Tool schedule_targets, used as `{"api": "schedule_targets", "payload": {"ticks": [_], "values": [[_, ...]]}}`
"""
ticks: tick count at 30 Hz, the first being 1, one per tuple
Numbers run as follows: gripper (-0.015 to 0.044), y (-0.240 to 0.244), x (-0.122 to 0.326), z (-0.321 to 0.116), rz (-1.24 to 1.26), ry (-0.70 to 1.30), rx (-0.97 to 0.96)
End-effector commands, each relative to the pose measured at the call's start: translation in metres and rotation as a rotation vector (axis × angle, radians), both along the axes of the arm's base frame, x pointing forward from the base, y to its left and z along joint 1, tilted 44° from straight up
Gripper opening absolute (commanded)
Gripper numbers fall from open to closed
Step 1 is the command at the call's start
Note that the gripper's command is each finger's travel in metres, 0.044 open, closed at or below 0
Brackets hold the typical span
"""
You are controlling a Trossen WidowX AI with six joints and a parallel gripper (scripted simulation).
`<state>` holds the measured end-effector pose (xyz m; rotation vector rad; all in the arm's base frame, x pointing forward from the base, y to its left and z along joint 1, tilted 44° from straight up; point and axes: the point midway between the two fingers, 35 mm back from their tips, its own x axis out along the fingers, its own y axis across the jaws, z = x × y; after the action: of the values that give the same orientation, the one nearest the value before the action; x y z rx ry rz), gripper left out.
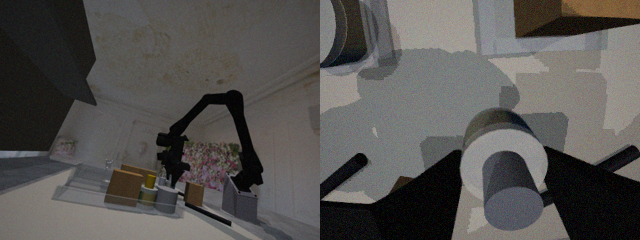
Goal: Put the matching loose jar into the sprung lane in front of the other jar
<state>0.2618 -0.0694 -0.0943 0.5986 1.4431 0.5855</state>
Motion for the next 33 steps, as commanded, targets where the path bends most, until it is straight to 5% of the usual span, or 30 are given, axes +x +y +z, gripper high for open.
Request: {"api": "schedule_targets", "payload": {"ticks": [1, 14, 33], "values": [[0.0, -0.026, 0.003, 0.021, -0.007, -0.016, -0.015], [0.0, -0.064, -0.006, 0.064, -0.006, -0.015, -0.014], [0.0, 0.039, 0.023, 0.093, 0.022, -0.043, -0.009]]}}
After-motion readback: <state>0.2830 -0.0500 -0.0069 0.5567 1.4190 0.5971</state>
